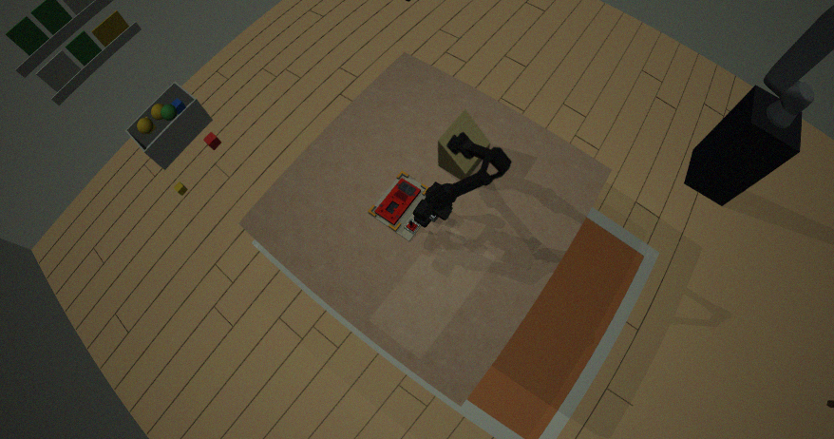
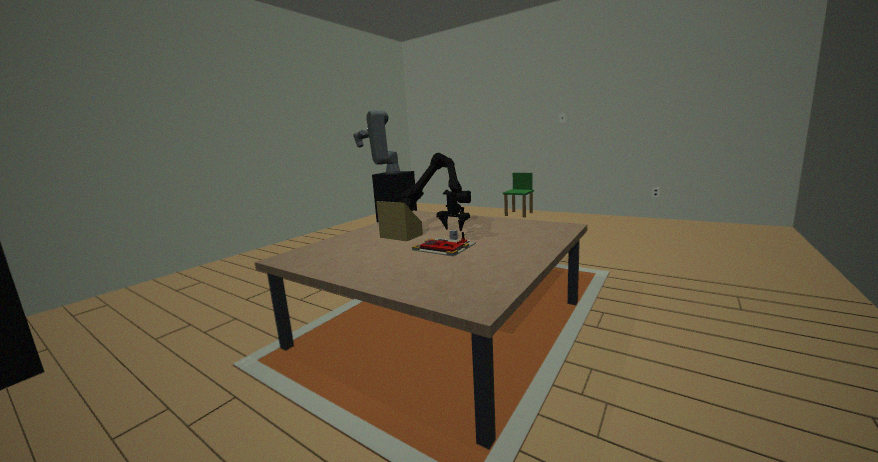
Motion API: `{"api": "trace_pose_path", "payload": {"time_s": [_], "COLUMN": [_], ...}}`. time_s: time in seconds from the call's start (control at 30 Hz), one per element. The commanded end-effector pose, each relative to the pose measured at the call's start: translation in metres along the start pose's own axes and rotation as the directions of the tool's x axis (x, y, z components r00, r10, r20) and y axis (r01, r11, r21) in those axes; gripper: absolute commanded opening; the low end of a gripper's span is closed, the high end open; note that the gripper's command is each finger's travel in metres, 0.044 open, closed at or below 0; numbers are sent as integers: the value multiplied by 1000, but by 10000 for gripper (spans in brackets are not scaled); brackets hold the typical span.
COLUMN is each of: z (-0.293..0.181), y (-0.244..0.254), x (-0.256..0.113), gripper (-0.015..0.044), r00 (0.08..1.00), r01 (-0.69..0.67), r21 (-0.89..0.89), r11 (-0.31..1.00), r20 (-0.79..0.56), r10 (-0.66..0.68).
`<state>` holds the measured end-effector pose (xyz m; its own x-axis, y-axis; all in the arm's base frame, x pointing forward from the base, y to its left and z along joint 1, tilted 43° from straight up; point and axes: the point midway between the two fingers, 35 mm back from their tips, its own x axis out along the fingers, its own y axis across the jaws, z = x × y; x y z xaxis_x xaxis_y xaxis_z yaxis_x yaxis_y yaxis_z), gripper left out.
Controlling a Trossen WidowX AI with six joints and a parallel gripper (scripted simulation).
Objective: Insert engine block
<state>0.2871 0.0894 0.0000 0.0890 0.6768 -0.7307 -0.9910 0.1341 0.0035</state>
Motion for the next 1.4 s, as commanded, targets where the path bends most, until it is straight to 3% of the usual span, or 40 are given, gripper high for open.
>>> {"api": "trace_pose_path", "payload": {"time_s": [0.0, 0.73, 1.1, 1.3, 1.37], "z": [-1, -1, -1, -1, -1], "y": [1, 3, 3, 3, 3], "x": [6, 38, 38, 38, 38], "gripper": [440, 440, 151, 111, 59], "r00": [1000, 1000, 1000, 1000, 1000], "r01": [-3, -4, -4, -4, -4], "r21": [7, 8, 8, 8, 8], "r11": [1000, 1000, 1000, 1000, 1000], "r20": [-2, 1, 1, 1, 1], "r10": [3, 4, 4, 4, 4]}}
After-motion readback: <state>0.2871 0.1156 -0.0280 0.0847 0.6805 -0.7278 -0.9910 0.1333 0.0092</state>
